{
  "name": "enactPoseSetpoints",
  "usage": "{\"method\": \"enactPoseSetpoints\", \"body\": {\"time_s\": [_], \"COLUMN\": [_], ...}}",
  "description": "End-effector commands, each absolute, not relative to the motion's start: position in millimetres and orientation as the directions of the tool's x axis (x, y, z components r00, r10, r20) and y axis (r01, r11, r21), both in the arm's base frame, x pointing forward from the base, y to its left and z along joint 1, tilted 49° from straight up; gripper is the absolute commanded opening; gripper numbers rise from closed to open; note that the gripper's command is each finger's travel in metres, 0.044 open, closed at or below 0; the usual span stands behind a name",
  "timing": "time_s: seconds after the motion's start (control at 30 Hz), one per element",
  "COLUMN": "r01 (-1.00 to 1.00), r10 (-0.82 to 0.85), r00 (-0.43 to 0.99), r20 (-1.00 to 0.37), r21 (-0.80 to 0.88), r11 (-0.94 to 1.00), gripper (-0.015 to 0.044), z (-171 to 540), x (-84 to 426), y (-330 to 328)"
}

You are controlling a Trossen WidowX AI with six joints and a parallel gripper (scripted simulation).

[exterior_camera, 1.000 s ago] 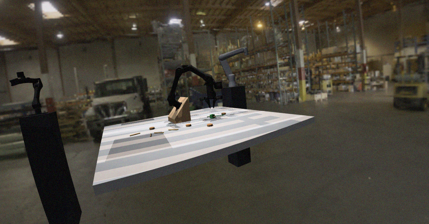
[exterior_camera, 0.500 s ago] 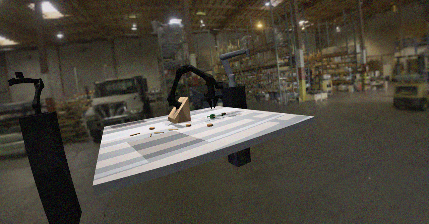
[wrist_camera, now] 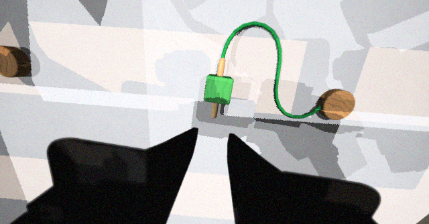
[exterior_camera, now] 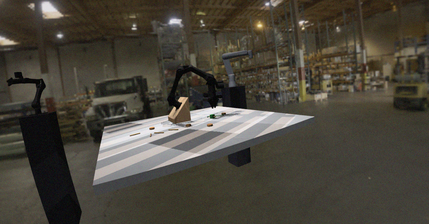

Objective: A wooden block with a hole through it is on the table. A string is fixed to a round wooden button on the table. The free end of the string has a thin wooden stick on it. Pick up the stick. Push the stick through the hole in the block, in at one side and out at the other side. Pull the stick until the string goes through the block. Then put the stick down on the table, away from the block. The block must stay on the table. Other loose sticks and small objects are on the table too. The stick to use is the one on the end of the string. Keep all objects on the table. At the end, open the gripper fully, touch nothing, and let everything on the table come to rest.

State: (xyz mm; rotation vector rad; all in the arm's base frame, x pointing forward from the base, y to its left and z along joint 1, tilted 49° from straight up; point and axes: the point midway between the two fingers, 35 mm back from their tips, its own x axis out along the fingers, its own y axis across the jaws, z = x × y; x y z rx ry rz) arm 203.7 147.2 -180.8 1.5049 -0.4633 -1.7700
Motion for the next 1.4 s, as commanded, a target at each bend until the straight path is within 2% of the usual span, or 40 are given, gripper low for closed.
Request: {"method": "enactPoseSetpoints", "body": {"time_s": [0.0, 1.37], "r01": [0.322, 0.321], "r10": [-0.735, -0.737], "r00": [-0.02, -0.019], "r20": [-0.677, -0.675], "r21": [0.692, 0.694], "r11": [-0.646, -0.644], "gripper": [0.0124, 0.0124], "z": [-182, -228], "x": [205, 205], "y": [146, 95]}}
